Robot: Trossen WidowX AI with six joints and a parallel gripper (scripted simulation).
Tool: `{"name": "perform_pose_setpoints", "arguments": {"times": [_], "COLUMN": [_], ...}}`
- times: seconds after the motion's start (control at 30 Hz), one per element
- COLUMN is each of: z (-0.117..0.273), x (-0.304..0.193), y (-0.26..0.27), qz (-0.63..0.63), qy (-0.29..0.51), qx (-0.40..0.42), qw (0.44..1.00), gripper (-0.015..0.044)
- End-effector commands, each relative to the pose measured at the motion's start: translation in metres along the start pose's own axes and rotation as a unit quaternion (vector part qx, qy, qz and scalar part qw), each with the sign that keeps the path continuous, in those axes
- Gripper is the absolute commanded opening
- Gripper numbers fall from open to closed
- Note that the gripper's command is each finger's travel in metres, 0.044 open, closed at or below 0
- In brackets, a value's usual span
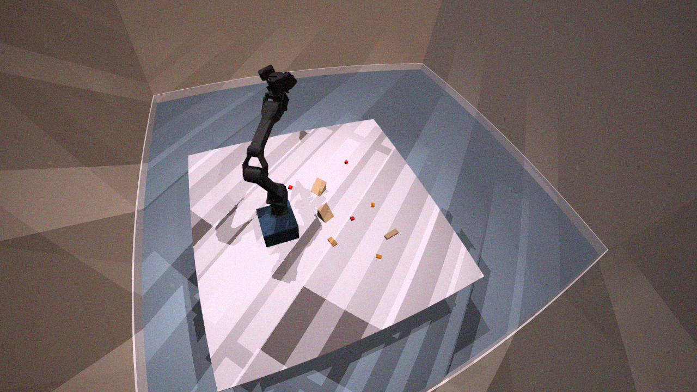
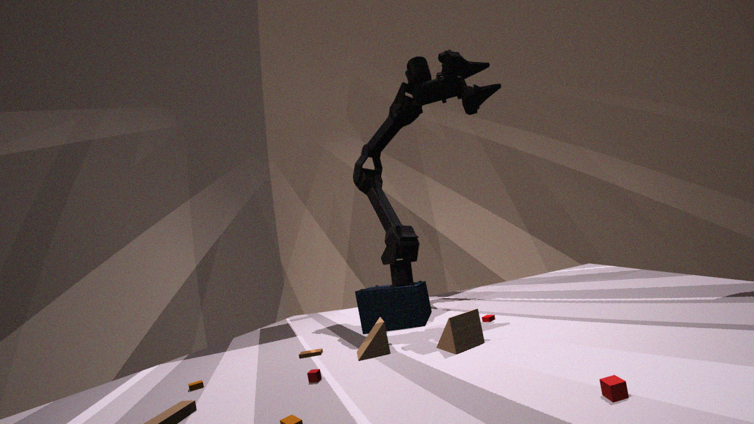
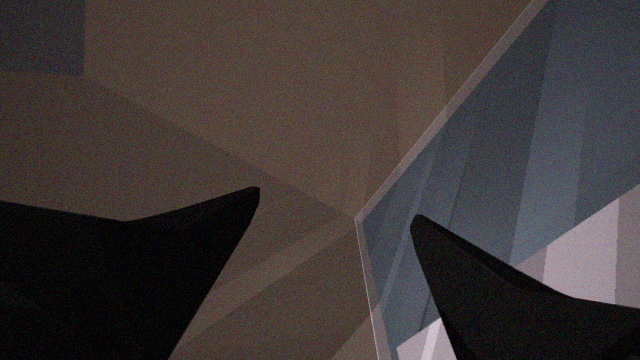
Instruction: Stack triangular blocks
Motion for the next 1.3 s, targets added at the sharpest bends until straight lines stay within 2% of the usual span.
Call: {"name": "perform_pose_setpoints", "arguments": {"times": [0.0, 0.13, 0.23, 0.47, 0.77, 0.97, 1.07, 1.13, 1.27], "z": [-0.025, -0.042, -0.05, -0.052, -0.02, 0.019, 0.037, 0.041, 0.041], "x": [0.019, 0.036, 0.045, 0.059, 0.055, 0.04, 0.032, 0.03, 0.03], "y": [-0.045, -0.095, -0.136, -0.231, -0.353, -0.422, -0.446, -0.451, -0.451], "qz": [-0.126, -0.259, -0.36, -0.553, -0.678, -0.65, -0.61, -0.599, -0.599], "qy": [-0.018, -0.052, -0.086, -0.191, -0.369, -0.483, -0.527, -0.535, -0.535], "qx": [-0.093, -0.188, -0.259, -0.403, -0.537, -0.581, -0.591, -0.592, -0.592], "qw": [0.988, 0.946, 0.892, 0.704, 0.341, 0.079, -0.032, -0.055, -0.055], "gripper": [0.044, 0.044, 0.044, 0.044, 0.044, 0.044, 0.044, 0.044, 0.044]}}
Point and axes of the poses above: the point midway between the two fingers, 35 mm back from their tips, its own z axis back along the fingers, its own y axis across the jaws, x = y × z, the point moved 8 cm from there along z, back along the fingers, and after that the axes turned 10 degrees about z, right-handed, at the moved point
